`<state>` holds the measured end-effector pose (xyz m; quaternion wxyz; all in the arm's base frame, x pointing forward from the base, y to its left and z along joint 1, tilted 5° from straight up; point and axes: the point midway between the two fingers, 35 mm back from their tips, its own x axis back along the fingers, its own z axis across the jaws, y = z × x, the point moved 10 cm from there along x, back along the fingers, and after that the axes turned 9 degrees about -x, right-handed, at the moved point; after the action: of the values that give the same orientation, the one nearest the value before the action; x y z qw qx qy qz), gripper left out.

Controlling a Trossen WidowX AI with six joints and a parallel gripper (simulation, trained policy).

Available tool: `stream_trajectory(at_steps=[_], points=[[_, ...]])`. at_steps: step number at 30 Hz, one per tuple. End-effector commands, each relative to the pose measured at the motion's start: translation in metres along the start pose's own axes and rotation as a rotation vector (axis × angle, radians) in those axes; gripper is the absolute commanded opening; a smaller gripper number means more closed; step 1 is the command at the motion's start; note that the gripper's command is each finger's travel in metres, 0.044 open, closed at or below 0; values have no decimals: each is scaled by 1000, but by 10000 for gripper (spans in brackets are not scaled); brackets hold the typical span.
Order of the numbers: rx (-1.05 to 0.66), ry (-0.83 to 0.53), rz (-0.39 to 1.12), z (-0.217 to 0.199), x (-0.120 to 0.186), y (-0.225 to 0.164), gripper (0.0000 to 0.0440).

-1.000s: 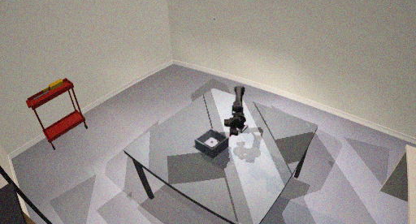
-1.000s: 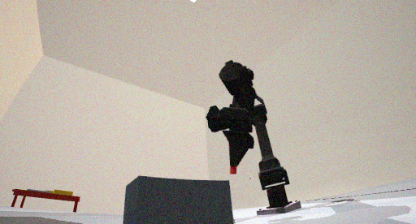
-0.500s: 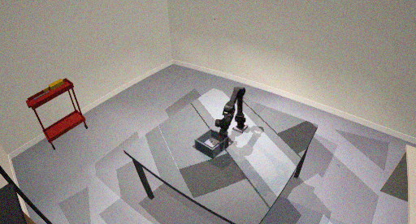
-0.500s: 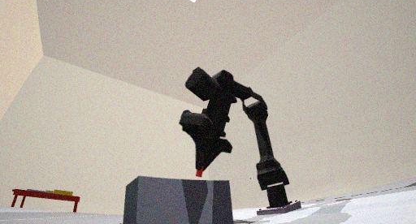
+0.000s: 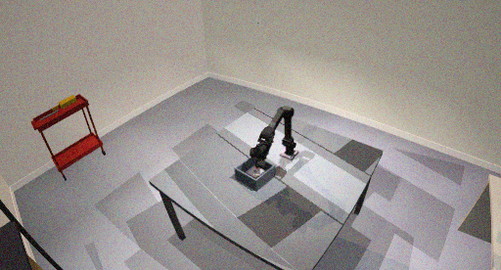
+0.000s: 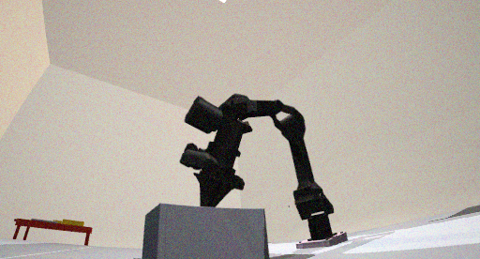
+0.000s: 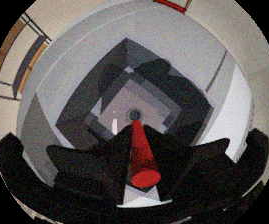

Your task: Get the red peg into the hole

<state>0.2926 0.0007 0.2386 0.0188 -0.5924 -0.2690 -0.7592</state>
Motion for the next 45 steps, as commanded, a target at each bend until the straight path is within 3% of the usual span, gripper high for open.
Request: stream_trajectory(at_steps=[1, 11, 14, 18, 31, 45], points=[[29, -4, 19, 1, -9, 4, 1], [125, -6, 77, 1, -34, 10, 4], [148, -10, 99, 0, -40, 11, 45], [158, -17, 126, 1, -47, 14, 138], [205, 6, 163, 25, -26, 46, 158], [165, -66, 278, 57, 2, 77, 165]])
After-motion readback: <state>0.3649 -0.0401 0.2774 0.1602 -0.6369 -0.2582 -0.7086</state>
